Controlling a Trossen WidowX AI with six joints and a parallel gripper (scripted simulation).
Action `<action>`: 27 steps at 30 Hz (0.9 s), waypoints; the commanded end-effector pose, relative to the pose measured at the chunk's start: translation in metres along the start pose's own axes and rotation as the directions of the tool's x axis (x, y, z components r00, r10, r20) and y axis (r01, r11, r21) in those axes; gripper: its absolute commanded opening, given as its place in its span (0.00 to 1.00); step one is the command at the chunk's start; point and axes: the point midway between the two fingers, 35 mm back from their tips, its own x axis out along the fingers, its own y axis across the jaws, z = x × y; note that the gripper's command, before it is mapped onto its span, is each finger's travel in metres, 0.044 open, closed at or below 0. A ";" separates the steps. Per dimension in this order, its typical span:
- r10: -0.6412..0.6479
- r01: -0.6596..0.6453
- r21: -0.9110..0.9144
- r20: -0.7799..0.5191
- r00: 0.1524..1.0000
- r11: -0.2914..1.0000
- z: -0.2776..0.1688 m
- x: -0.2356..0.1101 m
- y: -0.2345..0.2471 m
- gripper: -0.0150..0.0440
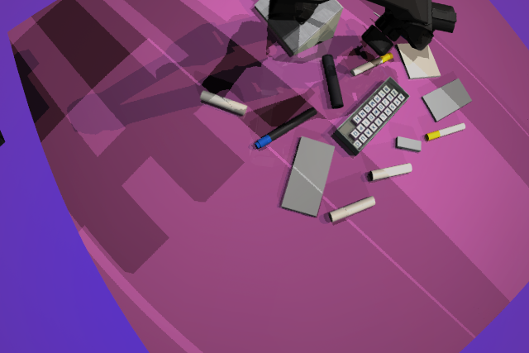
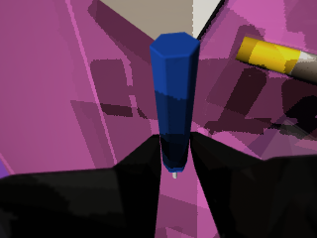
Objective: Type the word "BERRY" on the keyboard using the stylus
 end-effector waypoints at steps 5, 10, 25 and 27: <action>0.080 -0.058 -0.145 0.146 0.986 0.988 0.011 -0.015 -0.009 0.25; 0.120 -0.067 -0.225 0.231 0.965 0.972 0.017 -0.024 -0.015 0.25; 0.201 0.020 -0.415 0.481 0.853 0.910 0.032 -0.050 -0.037 0.25; 0.206 0.043 -0.432 0.513 0.833 0.901 0.033 -0.053 -0.041 0.25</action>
